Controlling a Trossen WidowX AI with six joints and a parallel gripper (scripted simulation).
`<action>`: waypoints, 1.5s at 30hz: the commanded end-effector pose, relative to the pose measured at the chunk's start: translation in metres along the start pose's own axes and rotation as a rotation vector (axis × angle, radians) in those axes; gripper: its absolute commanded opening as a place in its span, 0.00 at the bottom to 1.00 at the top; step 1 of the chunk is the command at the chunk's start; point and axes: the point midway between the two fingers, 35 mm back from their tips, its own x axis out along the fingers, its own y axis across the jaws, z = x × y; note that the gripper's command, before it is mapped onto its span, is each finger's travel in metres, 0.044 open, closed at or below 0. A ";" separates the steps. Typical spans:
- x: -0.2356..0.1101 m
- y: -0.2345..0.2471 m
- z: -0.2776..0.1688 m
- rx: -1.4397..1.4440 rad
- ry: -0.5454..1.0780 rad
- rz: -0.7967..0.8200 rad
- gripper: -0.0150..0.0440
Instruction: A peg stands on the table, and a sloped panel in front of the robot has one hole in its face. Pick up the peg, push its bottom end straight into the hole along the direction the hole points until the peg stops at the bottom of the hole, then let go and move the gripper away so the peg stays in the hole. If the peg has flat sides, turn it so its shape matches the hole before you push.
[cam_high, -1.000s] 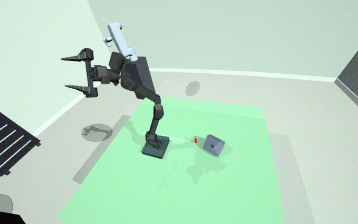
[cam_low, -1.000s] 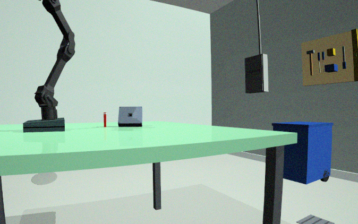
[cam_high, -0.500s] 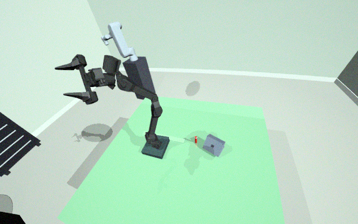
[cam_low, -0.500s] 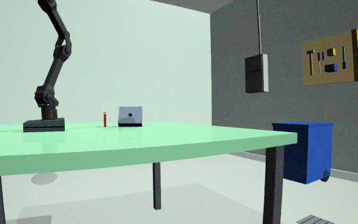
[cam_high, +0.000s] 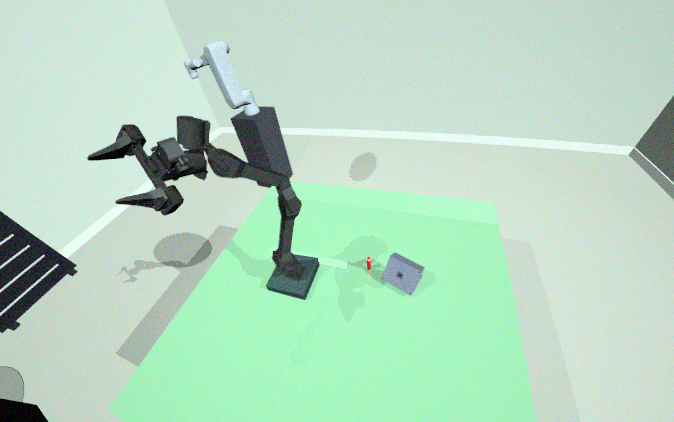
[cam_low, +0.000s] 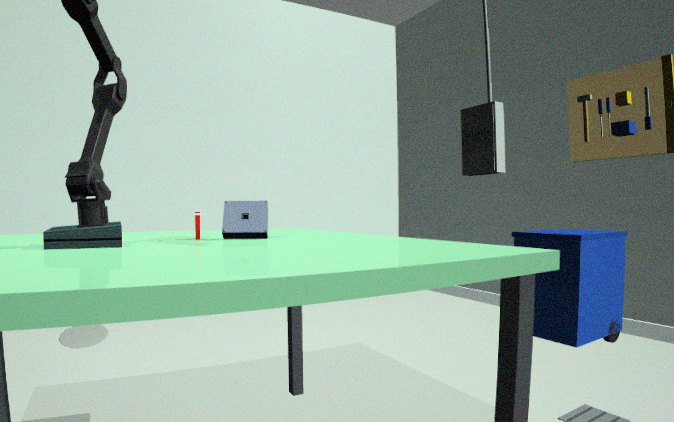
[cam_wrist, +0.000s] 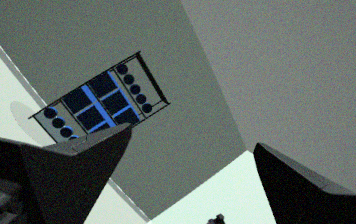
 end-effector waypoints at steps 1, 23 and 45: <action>0.006 0.009 -0.004 0.062 -0.008 0.027 1.00; 0.044 0.082 -0.012 0.353 -0.030 0.245 1.00; 0.058 0.166 0.011 0.605 -0.031 0.492 1.00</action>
